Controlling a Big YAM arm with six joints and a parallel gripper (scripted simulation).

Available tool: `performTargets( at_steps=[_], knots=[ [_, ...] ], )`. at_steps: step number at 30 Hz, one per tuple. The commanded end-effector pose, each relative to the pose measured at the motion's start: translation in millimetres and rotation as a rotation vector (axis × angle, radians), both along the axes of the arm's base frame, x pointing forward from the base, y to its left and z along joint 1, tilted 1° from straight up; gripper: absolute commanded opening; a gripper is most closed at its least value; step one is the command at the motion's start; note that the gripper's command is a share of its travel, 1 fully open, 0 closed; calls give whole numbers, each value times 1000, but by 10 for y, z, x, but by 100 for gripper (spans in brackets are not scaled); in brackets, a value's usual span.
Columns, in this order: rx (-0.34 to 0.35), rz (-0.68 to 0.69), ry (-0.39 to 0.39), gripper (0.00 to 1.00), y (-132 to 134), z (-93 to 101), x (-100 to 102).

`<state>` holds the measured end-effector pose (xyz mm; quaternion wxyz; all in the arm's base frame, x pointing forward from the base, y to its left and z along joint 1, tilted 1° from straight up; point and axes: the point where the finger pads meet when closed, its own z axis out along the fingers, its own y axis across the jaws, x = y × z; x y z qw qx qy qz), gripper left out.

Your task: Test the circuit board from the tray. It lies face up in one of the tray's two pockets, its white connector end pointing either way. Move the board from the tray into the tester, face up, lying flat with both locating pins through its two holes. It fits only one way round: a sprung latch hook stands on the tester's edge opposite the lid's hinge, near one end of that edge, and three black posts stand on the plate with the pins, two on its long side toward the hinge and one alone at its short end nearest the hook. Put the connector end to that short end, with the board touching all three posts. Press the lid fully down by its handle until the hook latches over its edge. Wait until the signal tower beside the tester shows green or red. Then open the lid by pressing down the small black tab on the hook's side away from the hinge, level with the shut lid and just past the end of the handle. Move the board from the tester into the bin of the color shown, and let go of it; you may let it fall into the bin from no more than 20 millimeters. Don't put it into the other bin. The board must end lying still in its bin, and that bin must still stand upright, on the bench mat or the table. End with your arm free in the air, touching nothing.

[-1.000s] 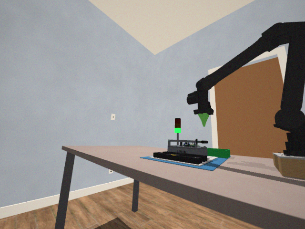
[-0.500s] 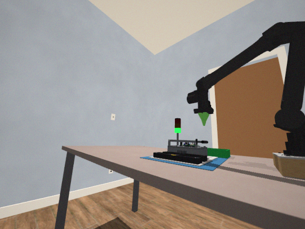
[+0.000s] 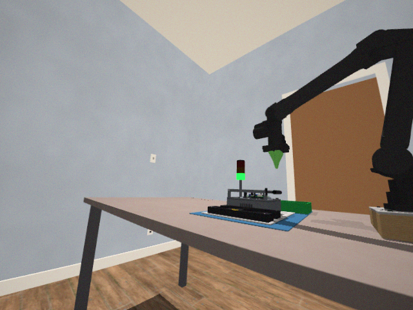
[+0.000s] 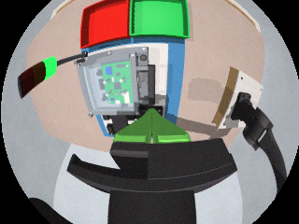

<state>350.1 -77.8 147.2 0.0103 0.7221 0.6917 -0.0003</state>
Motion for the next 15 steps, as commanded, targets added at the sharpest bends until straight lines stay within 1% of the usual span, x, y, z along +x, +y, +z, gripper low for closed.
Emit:
performTargets(
  at_steps=[1,6,10,13,15],
  knots=[
    [-9,5,-50,0,16,246,171],
    [-9,1,-50,0,47,245,181],
    [-8,1,-51,0,142,249,226],
    [-5,1,-35,0,259,188,230],
    [-5,1,-35,0,259,188,230]
  ],
)
